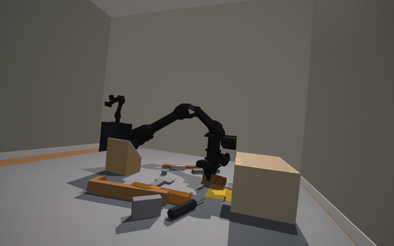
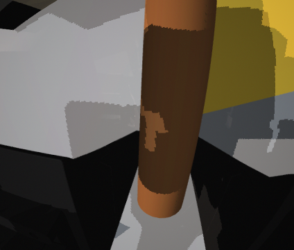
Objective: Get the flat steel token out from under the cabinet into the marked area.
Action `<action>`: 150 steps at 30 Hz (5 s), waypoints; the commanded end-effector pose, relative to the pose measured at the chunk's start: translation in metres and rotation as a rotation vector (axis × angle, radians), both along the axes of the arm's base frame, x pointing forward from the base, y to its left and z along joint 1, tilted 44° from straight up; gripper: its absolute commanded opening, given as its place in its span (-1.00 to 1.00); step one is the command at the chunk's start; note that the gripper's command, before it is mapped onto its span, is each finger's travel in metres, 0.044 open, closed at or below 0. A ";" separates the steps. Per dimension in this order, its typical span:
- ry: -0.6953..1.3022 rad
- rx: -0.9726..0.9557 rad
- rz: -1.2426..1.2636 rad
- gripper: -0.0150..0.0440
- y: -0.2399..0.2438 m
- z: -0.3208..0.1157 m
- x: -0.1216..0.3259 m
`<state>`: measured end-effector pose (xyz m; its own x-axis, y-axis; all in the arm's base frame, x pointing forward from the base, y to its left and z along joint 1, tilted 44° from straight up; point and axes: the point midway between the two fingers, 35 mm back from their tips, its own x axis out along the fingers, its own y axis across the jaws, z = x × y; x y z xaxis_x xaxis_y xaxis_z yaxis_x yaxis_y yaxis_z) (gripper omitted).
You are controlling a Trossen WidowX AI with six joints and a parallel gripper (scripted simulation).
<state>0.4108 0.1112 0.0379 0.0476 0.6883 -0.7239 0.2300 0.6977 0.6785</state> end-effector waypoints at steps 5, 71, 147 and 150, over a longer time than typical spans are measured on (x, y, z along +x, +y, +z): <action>-0.005 0.002 0.004 -0.49 -0.004 -0.005 0.003; -0.002 0.002 0.004 -0.49 0.002 -0.004 -0.049; 0.004 0.004 0.004 -0.49 0.025 0.011 -0.133; 0.004 0.004 0.004 -0.49 0.026 0.012 -0.136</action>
<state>0.2799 0.1357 0.0505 0.0461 0.6918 -0.7206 0.2231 0.6961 0.6824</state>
